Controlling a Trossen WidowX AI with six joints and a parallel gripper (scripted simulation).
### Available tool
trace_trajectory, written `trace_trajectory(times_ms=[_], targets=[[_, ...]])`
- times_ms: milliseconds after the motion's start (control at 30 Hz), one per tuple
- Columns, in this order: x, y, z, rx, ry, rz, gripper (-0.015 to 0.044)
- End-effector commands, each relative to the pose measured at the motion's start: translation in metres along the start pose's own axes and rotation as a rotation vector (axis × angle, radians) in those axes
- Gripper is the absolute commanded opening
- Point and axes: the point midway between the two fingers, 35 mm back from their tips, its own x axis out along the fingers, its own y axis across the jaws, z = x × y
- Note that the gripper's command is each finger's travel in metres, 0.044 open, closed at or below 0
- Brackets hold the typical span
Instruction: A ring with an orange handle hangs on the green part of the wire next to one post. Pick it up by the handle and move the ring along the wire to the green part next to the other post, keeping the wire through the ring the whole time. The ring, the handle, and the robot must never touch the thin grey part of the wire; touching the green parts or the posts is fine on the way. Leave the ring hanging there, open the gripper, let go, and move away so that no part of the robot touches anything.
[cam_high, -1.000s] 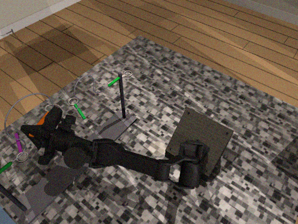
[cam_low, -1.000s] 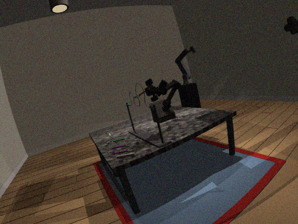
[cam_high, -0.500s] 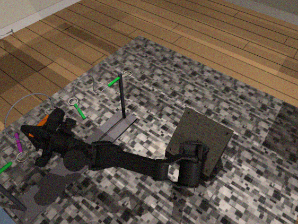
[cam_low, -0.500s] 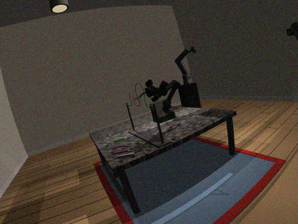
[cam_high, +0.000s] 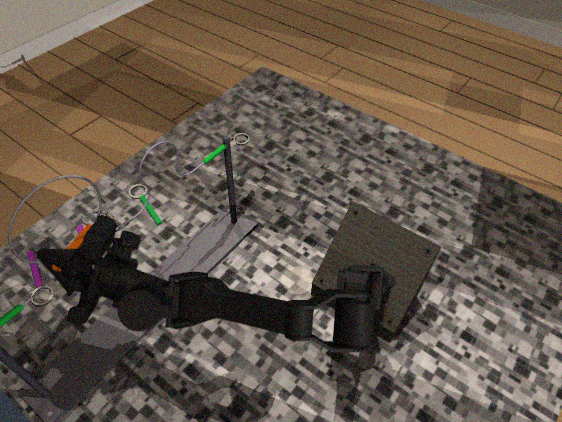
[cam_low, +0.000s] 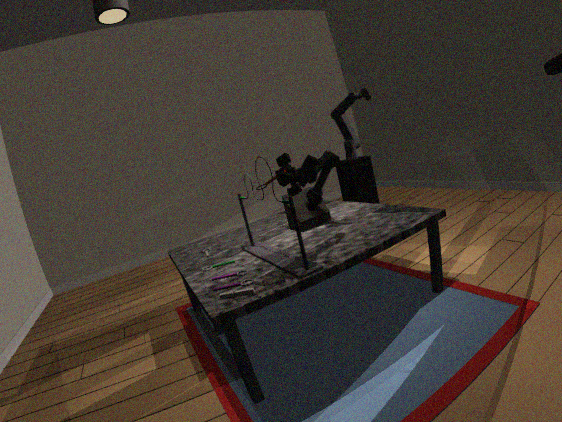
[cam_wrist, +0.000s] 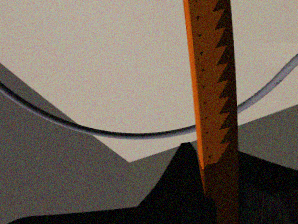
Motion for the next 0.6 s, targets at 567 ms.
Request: trace_trajectory(times_ms=[567], targets=[[-0.014, -0.063, 0.012, -0.353, 0.047, -0.203, -0.0150]])
